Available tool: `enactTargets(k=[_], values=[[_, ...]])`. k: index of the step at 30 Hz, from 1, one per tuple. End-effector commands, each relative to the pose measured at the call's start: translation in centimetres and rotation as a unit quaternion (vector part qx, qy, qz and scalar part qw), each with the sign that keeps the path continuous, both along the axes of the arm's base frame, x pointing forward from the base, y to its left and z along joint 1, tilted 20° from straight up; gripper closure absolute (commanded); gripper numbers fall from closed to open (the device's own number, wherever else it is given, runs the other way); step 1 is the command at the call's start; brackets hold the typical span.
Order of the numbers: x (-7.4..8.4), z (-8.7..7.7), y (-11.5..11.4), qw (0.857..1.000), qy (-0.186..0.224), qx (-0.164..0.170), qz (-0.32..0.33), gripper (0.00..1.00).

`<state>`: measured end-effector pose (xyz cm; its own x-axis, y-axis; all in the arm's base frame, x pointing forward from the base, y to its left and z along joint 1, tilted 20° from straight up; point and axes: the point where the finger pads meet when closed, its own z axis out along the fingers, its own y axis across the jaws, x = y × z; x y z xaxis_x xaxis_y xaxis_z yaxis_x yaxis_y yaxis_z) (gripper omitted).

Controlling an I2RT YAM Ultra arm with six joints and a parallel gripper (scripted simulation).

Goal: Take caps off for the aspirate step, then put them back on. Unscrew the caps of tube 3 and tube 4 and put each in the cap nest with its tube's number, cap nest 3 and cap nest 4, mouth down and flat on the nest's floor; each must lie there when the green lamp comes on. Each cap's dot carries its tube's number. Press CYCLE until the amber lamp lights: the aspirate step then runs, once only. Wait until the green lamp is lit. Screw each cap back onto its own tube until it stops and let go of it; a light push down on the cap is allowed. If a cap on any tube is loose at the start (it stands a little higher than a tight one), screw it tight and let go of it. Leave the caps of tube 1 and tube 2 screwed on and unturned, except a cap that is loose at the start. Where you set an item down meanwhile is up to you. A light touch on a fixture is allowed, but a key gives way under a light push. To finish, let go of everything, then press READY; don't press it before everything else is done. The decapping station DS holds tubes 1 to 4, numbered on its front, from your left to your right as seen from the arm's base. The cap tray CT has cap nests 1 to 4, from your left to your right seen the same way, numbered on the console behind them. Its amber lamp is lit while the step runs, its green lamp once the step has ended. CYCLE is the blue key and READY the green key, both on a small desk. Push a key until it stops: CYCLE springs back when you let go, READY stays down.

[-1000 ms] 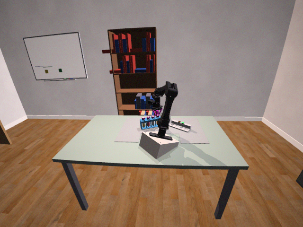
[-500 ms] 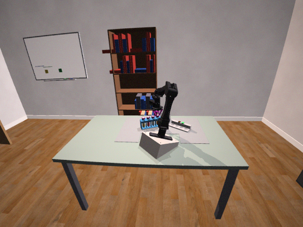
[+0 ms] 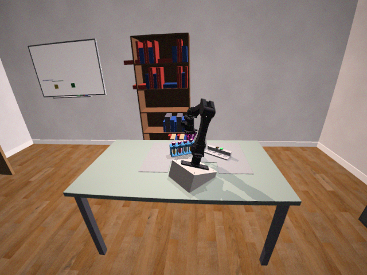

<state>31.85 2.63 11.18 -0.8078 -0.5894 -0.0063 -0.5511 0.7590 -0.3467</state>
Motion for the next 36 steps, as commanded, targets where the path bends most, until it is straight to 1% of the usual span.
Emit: enactTargets(k=[1, 9, 15, 17, 18, 21, 25, 28, 32, 34, 36], values=[[0.20, 0.28, 0.15, 1.000, -0.007, 0.003, -0.001, 1.00], [0.20, 0.28, 0.15, 1.000, -0.007, 0.003, -0.001, 1.00], [0.20, 0.25, 0.14, 0.995, -0.034, 0.025, -0.094, 1.00], [0.20, 0.25, 0.14, 0.995, -0.034, 0.025, -0.094, 1.00], [0.21, 0.25, 0.14, 0.993, -0.039, 0.028, -0.110, 1.00], [0.21, 0.23, 0.13, 0.986, -0.052, 0.039, -0.156, 1.00], [0.21, 0.21, 0.12, 0.972, -0.070, 0.053, -0.217, 1.00], [0.22, 0.20, 0.12, 0.959, -0.083, 0.063, -0.263, 1.00], [0.22, 0.18, 0.11, 0.938, -0.101, 0.077, -0.322, 1.00], [0.22, 0.18, 0.11, 0.938, -0.101, 0.077, -0.322, 1.00], [0.22, 0.17, 0.11, 0.926, -0.109, 0.084, -0.351, 1.00]])
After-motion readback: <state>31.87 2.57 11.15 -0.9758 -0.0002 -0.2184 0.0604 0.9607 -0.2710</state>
